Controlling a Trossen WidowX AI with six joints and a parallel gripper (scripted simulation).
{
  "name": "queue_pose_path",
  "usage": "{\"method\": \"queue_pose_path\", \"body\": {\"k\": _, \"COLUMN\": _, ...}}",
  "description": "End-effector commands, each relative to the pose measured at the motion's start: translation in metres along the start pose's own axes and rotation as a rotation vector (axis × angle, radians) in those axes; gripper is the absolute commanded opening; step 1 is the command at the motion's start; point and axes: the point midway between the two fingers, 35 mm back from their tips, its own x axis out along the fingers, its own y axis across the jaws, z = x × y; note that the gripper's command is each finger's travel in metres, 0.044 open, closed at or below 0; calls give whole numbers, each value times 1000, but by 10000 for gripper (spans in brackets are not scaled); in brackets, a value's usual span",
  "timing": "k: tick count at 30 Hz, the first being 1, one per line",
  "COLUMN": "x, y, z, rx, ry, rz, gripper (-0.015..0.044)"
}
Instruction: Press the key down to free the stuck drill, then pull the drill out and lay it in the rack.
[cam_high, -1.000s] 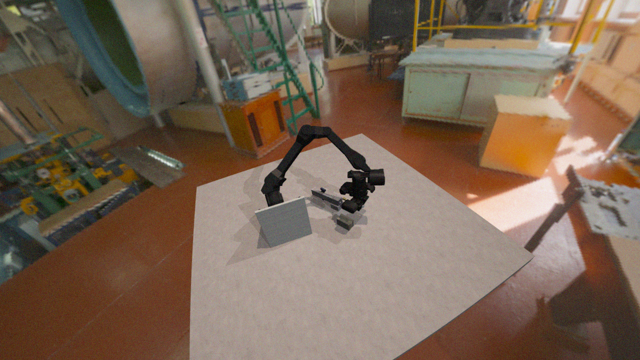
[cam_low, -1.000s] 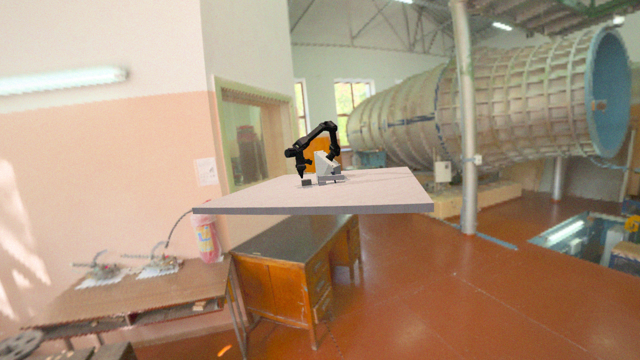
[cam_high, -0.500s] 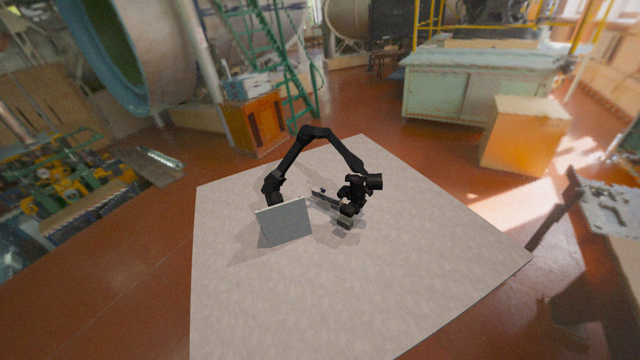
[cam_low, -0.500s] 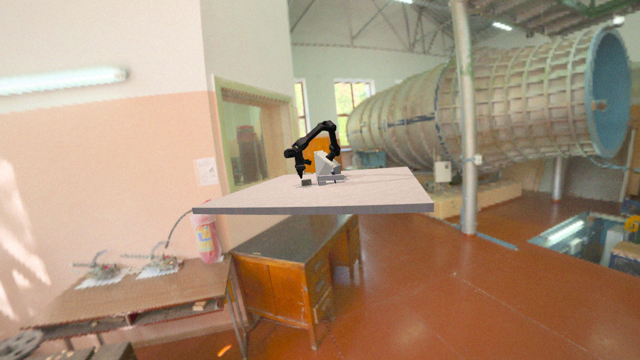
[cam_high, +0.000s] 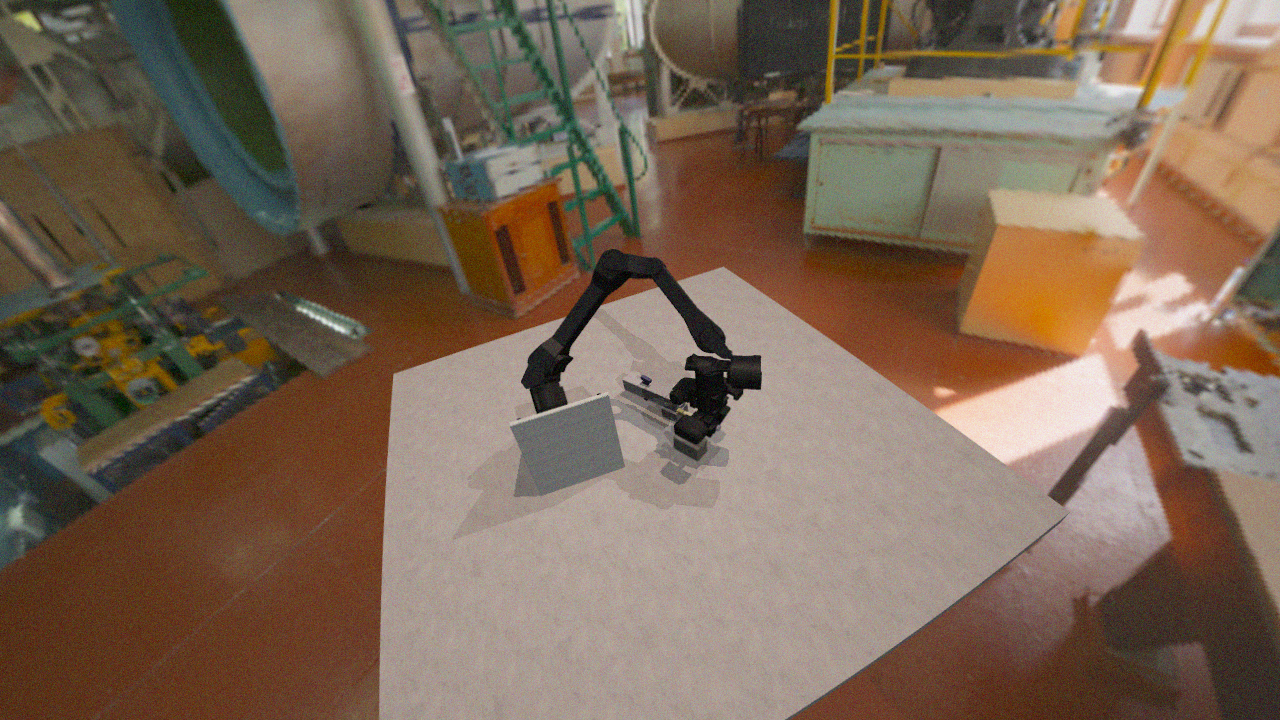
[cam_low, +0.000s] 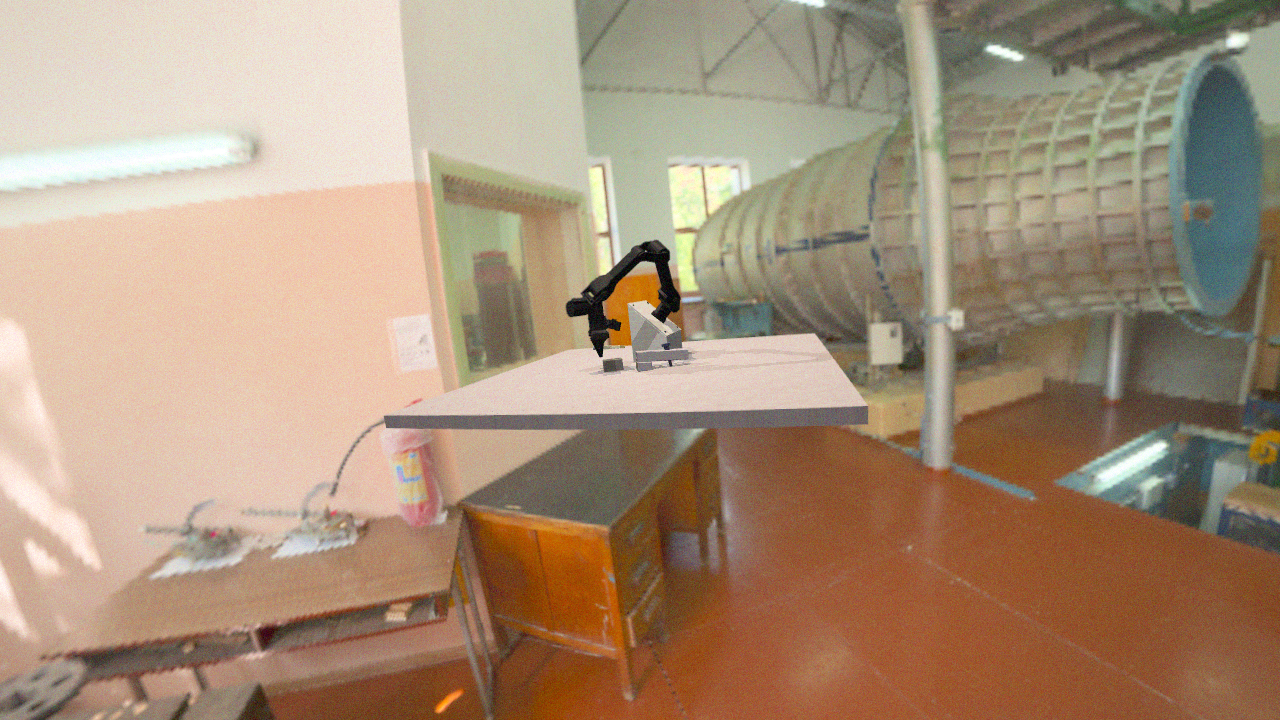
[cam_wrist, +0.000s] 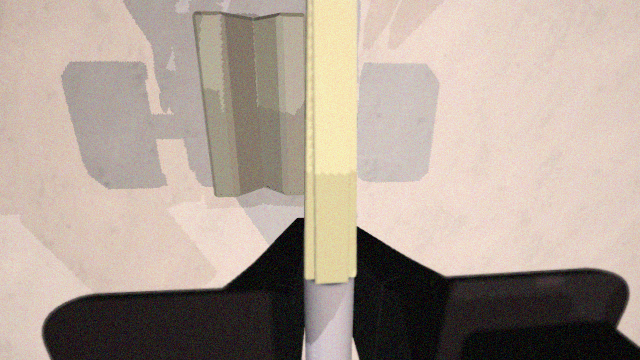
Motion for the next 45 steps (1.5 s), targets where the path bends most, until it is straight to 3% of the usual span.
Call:
{"method": "queue_pose_path", "body": {"k": 1, "x": 0, "y": 8, "z": -3, "rx": -1, "ry": 4, "rz": 4, "gripper": 0}}
{"method": "queue_pose_path", "body": {"k": 14, "x": 0, "y": 26, "z": -8, "rx": 0, "ry": 5, "rz": 5, "gripper": 0}}
{"method": "queue_pose_path", "body": {"k": 45, "x": 45, "y": 24, "z": -7, "rx": 0, "ry": 2, "rz": 3, "gripper": 0}}
